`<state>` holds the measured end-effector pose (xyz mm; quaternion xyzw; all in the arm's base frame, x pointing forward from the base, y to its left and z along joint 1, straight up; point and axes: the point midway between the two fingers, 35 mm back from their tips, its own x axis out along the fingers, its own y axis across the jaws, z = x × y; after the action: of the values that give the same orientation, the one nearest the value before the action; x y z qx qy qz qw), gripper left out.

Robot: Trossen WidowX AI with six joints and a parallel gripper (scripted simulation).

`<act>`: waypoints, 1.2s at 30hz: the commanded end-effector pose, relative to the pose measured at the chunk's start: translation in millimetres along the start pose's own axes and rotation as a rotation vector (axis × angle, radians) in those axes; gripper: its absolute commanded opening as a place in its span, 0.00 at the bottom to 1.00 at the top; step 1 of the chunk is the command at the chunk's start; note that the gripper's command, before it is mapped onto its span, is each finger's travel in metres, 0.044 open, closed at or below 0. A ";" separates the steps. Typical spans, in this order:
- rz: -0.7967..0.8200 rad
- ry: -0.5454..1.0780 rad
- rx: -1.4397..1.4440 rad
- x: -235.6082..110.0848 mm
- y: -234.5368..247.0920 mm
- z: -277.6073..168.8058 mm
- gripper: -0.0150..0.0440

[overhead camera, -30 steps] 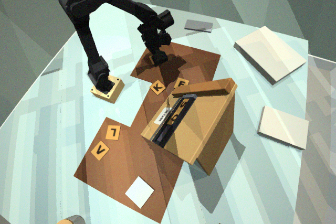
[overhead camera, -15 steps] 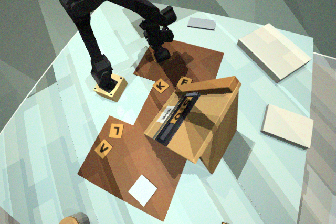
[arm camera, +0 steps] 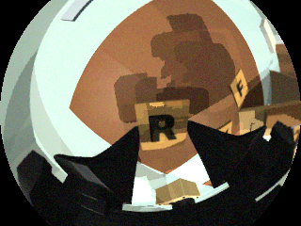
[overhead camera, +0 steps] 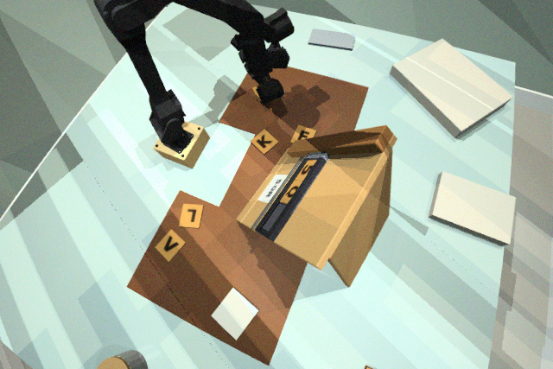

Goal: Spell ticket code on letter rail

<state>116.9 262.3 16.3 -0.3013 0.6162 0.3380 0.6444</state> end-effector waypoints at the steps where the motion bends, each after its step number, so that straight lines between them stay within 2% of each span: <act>1: 0.022 -0.052 0.001 -7.8 -10.7 10.7 0.25; 19: 0.052 -0.279 0.004 -44.5 -64.1 47.0 0.25; 36: -0.004 -0.495 -0.007 -86.9 -123.9 65.2 0.25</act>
<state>241.4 242.7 92.4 -0.2147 0.4619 0.4006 0.7617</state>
